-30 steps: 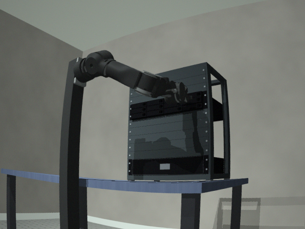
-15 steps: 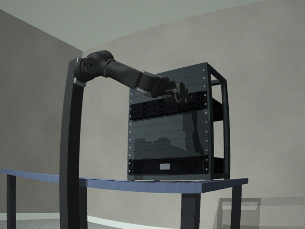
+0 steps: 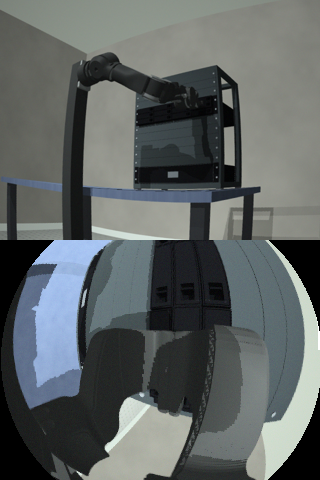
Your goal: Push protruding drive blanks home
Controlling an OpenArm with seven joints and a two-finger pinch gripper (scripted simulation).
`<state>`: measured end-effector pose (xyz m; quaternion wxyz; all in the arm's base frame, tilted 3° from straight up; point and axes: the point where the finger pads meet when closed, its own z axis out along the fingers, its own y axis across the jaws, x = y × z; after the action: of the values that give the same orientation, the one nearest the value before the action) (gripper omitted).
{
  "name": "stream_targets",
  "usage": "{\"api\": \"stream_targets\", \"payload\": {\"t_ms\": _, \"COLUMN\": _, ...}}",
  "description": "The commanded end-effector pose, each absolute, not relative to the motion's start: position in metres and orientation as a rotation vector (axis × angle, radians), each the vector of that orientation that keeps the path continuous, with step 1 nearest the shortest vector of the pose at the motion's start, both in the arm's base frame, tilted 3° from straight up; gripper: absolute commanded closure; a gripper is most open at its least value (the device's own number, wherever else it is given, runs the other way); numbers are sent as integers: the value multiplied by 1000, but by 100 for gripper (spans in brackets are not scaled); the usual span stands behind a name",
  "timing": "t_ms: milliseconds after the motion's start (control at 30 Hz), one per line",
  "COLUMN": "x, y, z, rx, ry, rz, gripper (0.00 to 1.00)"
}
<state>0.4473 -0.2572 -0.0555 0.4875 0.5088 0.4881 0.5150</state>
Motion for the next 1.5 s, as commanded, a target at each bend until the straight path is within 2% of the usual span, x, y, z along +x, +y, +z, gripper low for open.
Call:
{"api": "stream_targets", "payload": {"t_ms": 0, "x": 448, "y": -255, "z": -54, "rx": 1232, "ry": 1193, "rz": 1255, "gripper": 100}}
{"api": "stream_targets", "payload": {"t_ms": 1467, "x": 471, "y": -254, "z": -53, "rx": 1233, "ry": 1193, "rz": 1254, "gripper": 100}}
